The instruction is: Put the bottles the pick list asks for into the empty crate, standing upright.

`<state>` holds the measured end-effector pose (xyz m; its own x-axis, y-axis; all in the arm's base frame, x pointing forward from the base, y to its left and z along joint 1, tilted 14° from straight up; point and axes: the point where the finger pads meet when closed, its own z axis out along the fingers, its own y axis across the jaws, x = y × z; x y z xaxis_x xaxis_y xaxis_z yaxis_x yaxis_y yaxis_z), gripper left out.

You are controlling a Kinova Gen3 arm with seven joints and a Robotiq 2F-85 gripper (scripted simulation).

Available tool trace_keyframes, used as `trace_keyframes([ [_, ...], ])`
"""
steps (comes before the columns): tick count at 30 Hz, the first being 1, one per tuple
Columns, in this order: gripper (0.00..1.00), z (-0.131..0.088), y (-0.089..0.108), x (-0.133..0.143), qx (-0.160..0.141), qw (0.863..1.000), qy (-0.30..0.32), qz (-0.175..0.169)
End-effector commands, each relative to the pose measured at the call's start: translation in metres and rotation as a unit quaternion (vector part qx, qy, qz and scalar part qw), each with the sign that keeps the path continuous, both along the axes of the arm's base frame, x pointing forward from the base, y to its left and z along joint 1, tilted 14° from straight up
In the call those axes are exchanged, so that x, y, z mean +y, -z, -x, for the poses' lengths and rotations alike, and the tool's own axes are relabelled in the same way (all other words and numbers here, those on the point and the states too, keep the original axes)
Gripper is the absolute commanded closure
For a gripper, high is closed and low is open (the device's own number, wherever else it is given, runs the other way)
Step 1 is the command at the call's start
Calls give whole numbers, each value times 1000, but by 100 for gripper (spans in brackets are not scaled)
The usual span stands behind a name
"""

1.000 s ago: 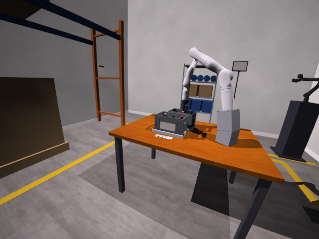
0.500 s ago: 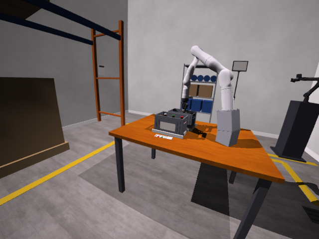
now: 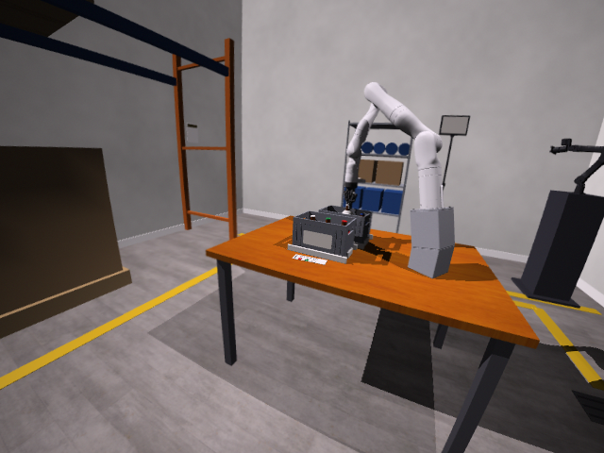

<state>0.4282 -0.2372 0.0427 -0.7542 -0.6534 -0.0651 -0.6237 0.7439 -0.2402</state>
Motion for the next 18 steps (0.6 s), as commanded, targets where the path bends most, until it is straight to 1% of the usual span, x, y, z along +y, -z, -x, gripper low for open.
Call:
trace_keyframes([
  [1, 90, 1, -7, 1, -1, 1000, 0, 0],
  [18, 90, 6, -31, 4, -1, 1000, 0, 0],
])
